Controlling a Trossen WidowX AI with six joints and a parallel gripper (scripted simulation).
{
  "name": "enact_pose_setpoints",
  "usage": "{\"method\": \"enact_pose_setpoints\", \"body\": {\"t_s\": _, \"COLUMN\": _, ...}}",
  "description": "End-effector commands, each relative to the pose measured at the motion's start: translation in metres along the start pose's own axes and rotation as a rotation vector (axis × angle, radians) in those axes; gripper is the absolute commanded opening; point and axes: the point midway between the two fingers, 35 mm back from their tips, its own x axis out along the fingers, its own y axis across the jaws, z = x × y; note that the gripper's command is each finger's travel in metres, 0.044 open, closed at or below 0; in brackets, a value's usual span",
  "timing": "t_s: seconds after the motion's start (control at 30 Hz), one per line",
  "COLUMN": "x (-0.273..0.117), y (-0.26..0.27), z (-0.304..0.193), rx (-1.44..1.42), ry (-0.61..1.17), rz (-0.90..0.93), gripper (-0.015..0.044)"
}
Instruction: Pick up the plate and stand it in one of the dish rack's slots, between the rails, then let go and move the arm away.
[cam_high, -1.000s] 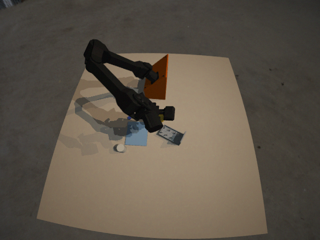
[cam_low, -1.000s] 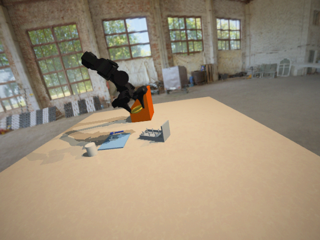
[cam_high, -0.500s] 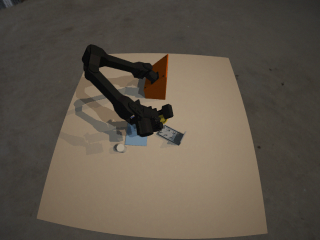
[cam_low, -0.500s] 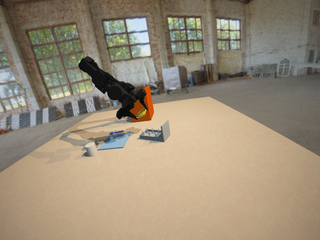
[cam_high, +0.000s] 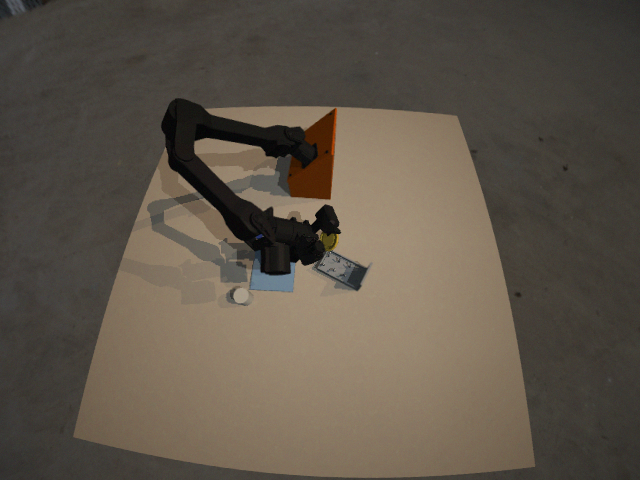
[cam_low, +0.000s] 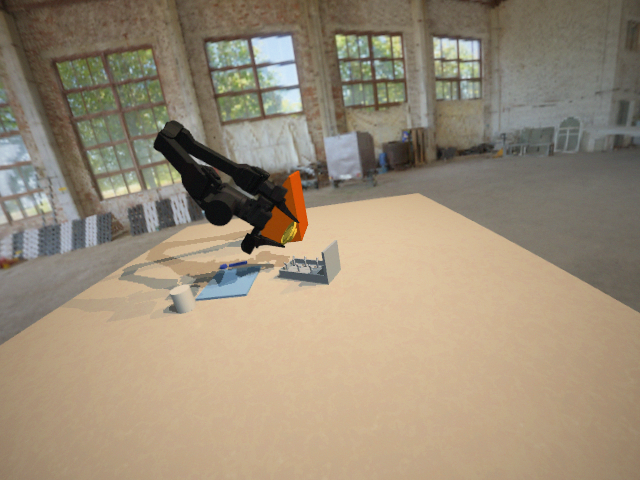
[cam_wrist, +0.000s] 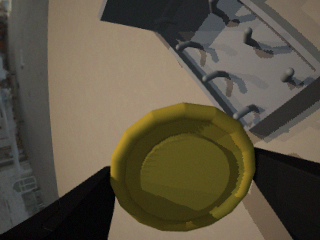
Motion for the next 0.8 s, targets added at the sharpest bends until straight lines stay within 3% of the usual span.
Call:
{"method": "enact_pose_setpoints", "body": {"t_s": 0.0, "x": 0.005, "y": -0.001, "z": -0.002, "rx": -0.078, "ry": -0.040, "rz": 0.056, "gripper": 0.0000}}
{"method": "enact_pose_setpoints", "body": {"t_s": 0.77, "x": 0.015, "y": -0.020, "z": -0.001, "rx": -0.525, "ry": -0.416, "rz": 0.176, "gripper": 0.0000}}
